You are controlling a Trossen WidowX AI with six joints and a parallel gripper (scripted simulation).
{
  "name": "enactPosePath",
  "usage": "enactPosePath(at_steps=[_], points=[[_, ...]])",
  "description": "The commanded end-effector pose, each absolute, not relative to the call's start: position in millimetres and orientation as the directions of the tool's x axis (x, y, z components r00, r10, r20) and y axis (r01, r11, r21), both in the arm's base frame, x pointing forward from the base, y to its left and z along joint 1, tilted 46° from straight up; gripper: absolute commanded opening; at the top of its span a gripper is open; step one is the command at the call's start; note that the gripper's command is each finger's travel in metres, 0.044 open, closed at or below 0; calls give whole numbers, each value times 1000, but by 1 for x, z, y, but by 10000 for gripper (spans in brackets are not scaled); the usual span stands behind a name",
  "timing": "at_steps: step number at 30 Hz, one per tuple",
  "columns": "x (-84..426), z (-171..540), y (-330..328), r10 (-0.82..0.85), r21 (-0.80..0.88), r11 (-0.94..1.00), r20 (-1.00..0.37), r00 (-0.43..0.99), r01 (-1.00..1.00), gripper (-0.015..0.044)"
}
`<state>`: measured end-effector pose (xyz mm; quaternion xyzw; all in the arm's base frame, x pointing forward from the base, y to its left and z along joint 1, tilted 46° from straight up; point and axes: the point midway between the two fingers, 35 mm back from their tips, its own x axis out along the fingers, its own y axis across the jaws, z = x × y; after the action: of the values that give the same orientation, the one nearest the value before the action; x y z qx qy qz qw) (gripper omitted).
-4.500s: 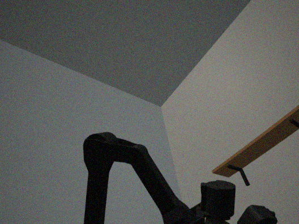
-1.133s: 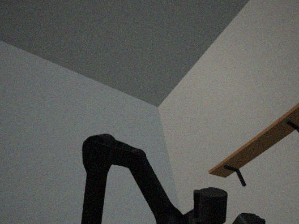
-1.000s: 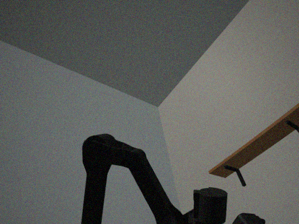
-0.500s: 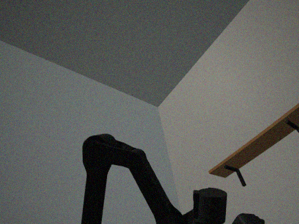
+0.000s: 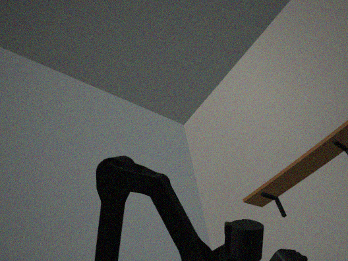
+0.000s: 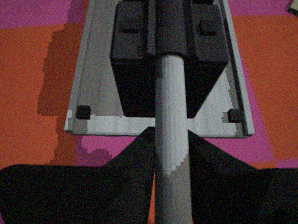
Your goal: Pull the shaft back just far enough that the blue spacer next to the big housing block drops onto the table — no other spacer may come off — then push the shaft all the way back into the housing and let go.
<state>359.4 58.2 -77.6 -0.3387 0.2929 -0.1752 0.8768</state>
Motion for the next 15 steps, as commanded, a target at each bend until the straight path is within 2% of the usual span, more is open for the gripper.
enactPosePath(at_steps=[1, 15], points=[[358, -78, 58, -508, -697, 708, -393, 766, 112, 0], [357, -78, 58, -508, -697, 708, -393, 766, 112, 0]])
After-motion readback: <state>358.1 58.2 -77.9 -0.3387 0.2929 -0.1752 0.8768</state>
